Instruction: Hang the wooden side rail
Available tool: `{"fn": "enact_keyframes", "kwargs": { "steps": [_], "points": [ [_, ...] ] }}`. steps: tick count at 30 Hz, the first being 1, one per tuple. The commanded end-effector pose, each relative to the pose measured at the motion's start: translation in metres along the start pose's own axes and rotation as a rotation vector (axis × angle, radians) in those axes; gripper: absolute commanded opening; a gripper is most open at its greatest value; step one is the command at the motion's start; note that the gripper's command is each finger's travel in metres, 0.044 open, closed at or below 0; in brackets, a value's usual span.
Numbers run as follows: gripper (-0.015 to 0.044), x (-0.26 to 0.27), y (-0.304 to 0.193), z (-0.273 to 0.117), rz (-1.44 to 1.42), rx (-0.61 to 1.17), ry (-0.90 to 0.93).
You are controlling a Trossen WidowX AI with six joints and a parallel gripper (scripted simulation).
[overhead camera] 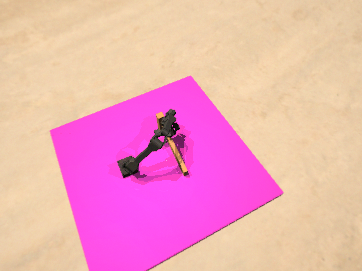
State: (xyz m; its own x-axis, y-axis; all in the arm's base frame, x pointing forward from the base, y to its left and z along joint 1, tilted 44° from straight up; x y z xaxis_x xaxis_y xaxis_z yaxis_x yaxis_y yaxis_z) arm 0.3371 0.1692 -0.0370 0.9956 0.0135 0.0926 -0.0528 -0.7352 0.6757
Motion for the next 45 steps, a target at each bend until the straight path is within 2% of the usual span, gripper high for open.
{"fn": "enact_keyframes", "kwargs": {
  "steps": [1, 45],
  "points": [
    [0.0000, 0.0003, -0.0035, -0.0061, 0.000, 0.009, 0.011],
    [0.0000, -0.0005, -0.0078, -0.0048, 0.000, 0.009, 0.011]
  ]
}}
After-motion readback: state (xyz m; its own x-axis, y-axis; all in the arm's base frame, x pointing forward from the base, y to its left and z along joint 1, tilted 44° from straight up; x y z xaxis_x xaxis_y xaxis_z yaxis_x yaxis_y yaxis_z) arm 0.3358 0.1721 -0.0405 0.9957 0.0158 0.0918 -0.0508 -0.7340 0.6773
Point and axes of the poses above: the point midway between the two fingers, 35 mm back from their tips, its own z axis out along the fingers, its own x axis across the jaws, y = z × x, the point moved 5 cm from there along -z, back along the fingers, and after that the axes turned 6 degrees about z, right-handed, at the moved point
